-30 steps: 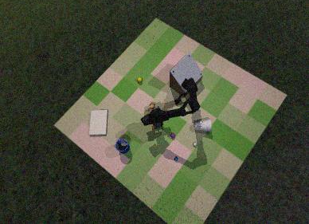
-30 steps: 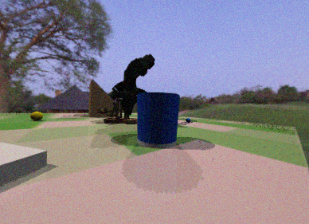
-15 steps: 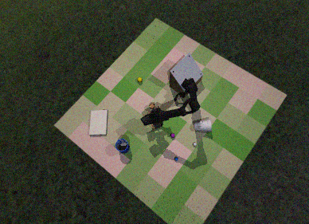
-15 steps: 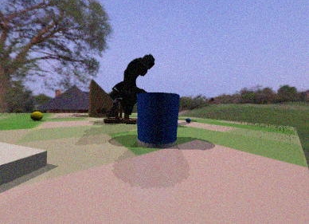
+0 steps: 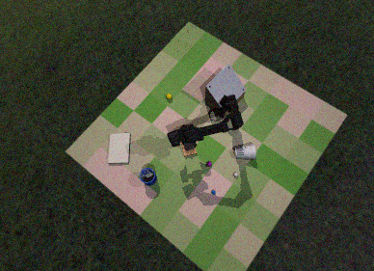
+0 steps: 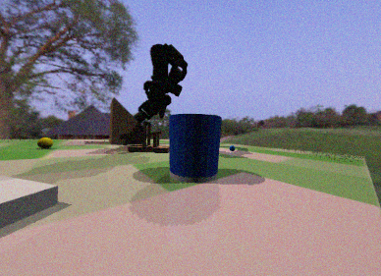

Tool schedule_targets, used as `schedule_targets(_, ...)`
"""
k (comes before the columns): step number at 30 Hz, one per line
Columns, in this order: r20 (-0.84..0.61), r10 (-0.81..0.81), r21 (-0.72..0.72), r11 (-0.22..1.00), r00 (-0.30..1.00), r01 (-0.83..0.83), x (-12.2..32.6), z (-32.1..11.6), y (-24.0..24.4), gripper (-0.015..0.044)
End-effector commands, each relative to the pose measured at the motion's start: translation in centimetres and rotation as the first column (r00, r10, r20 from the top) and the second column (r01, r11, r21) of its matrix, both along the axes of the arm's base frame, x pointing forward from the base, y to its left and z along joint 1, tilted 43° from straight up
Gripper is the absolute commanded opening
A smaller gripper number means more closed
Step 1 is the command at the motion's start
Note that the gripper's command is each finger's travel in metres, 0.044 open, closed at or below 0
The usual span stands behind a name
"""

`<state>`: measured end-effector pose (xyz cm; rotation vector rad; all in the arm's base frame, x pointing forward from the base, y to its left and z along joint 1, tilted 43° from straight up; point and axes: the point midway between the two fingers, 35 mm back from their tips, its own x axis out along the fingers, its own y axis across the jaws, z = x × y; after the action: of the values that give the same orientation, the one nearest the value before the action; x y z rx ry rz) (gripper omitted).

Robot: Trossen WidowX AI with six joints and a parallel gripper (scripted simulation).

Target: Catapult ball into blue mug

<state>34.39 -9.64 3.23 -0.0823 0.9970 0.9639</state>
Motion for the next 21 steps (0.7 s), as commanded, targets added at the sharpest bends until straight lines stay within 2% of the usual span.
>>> schedule_targets(1, -0.013, 0.005, 0.008, 1.000, 1.000, -0.005, 0.0, -0.4, 0.5, 0.0440)
schedule_targets(5, -0.013, 0.014, 0.007, 1.000, 1.000, -0.014, -0.2, 0.5, 0.1, 0.0440)
schedule_targets(10, -0.012, 0.014, 0.008, 1.000, 1.000, -0.014, 0.5, -2.8, 3.1, 0.0440)
schedule_targets(21, -0.012, 0.014, 0.008, 1.000, 1.000, -0.013, 0.7, -3.5, 3.7, 0.0440)
